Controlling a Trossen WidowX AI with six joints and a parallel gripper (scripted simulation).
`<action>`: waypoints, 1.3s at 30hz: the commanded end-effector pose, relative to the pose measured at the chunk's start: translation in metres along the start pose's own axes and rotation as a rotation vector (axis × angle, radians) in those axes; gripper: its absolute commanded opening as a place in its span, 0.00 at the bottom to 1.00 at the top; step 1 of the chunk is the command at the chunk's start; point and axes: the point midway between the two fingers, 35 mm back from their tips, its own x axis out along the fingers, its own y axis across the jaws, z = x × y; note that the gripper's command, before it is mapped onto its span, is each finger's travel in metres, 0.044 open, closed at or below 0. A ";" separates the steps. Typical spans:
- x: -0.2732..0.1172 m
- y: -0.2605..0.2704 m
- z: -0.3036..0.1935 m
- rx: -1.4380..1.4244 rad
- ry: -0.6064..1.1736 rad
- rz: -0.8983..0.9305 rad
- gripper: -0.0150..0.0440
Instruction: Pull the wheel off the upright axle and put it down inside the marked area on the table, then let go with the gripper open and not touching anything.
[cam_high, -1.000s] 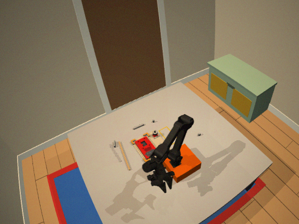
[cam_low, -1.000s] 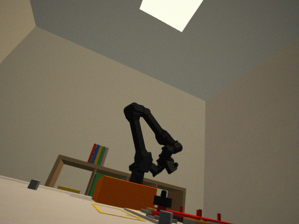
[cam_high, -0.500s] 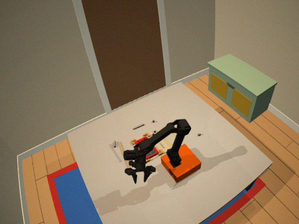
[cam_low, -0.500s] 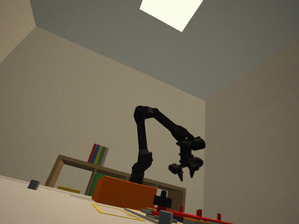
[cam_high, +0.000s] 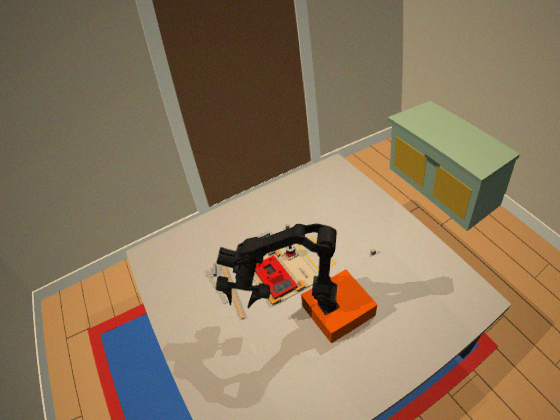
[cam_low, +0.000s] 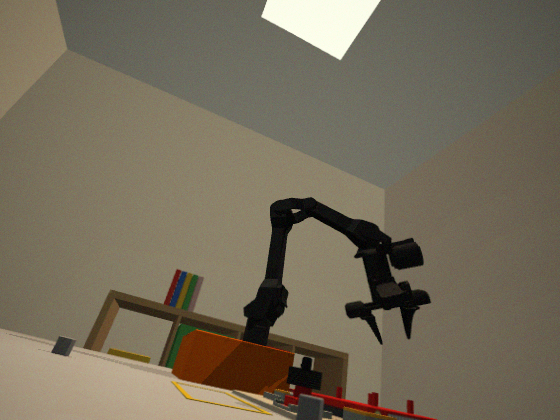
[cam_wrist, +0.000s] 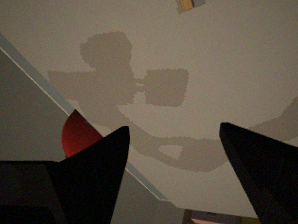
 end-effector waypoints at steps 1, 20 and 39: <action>-0.013 0.007 0.048 0.117 -0.089 0.006 0.76; -0.104 -0.078 0.268 0.786 -0.450 -0.055 0.76; -0.145 -0.162 0.323 1.061 -0.542 -0.112 0.76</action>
